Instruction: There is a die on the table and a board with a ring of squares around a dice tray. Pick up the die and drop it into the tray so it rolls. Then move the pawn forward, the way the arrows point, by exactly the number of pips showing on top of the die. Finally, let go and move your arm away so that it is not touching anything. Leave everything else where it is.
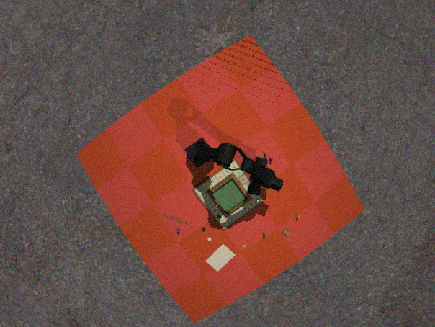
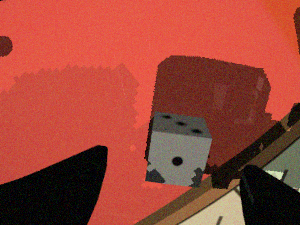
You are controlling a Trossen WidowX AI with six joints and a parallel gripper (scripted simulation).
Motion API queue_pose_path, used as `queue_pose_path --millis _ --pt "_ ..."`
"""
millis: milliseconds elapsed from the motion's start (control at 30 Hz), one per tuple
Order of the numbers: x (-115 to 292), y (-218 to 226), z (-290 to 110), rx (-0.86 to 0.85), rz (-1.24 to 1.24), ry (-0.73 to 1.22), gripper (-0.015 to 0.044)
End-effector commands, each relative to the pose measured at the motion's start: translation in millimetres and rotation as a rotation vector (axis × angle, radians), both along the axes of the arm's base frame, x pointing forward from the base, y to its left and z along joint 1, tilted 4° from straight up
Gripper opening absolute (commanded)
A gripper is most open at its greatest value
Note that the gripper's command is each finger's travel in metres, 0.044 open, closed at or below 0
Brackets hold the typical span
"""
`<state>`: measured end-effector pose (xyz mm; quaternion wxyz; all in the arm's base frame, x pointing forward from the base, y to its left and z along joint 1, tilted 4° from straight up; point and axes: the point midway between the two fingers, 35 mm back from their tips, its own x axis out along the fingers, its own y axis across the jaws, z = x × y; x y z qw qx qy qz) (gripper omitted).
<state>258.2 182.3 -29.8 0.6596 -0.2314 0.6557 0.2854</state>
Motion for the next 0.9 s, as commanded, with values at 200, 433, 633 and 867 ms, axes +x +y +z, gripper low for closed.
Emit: queue_pose_path --millis 200,433,633,867 --pt "-1.5 -0.3 -17.5 -0.007 0.006 0.003 0.0275" --pt "-1.9 -0.1 -24.6 -0.007 0.006 0.003 0.0249" --pt "-1.9 -0.1 -24.6 -0.007 0.006 0.003 0.0111" --pt "-1.9 -0.1 -24.6 -0.007 0.006 0.003 0.0045"
